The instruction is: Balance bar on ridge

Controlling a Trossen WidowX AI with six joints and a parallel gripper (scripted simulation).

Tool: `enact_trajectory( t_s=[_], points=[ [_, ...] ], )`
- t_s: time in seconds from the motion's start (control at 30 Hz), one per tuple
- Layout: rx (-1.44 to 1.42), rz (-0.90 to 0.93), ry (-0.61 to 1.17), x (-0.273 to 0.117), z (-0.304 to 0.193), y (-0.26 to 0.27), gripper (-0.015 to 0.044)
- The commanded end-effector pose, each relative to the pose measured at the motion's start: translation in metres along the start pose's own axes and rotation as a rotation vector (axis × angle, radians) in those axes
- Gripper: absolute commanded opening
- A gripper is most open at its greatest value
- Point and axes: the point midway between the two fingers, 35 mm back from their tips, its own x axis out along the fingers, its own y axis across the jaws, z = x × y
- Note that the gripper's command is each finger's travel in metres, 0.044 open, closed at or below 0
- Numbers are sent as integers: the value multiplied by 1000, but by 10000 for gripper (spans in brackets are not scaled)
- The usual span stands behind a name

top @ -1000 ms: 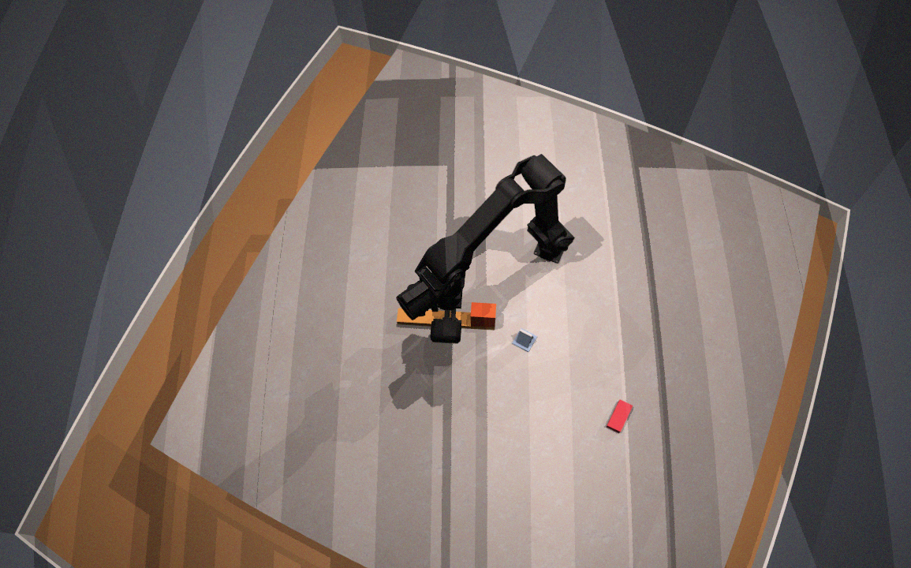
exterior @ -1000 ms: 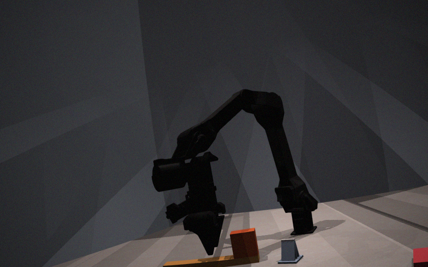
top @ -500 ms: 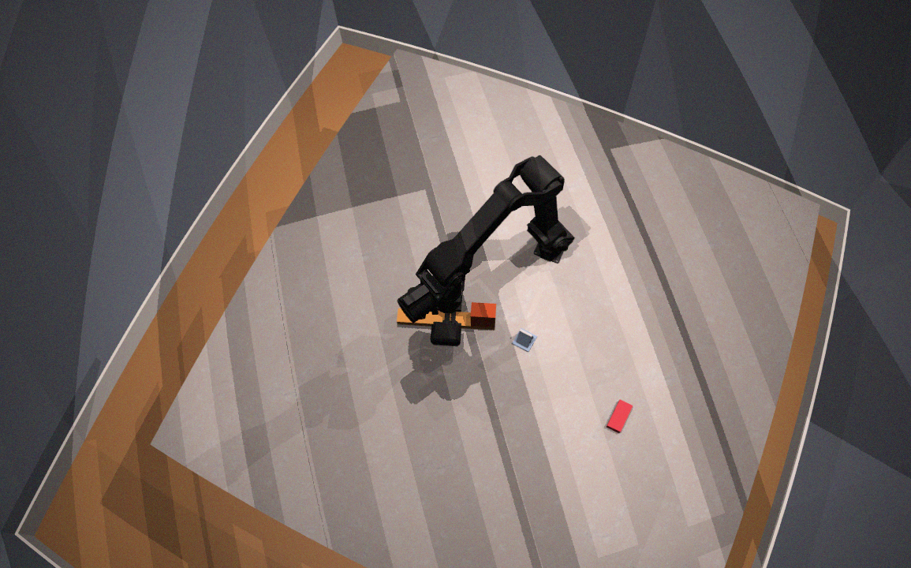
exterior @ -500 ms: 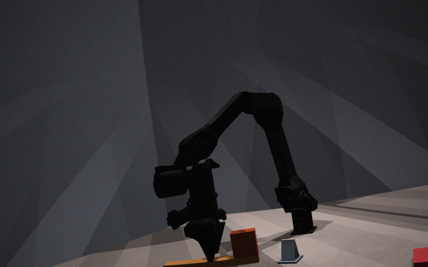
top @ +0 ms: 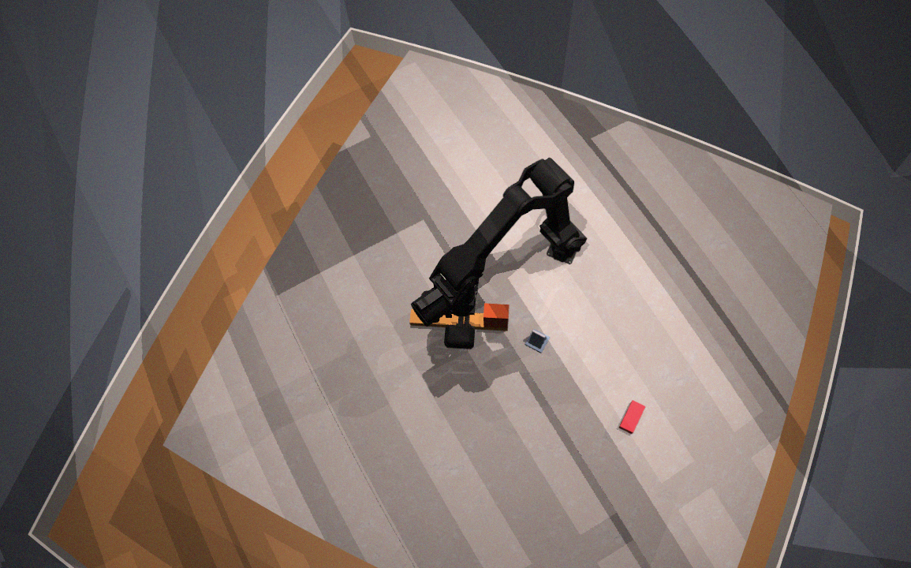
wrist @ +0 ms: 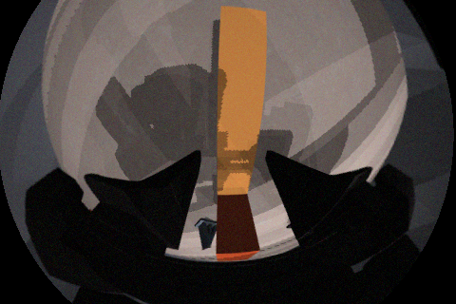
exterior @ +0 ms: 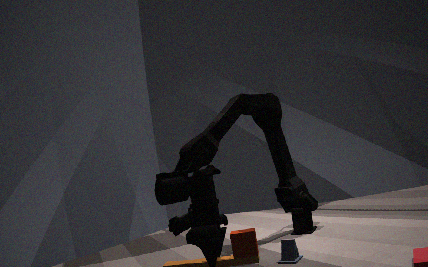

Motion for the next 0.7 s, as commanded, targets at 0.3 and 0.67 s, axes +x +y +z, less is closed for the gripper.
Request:
enact_trajectory(
  t_s=[0.3,0.67],
  points=[
    [0,0,0,0,0,0,210],
    [0,0,0,0,0,0,58]
  ],
)
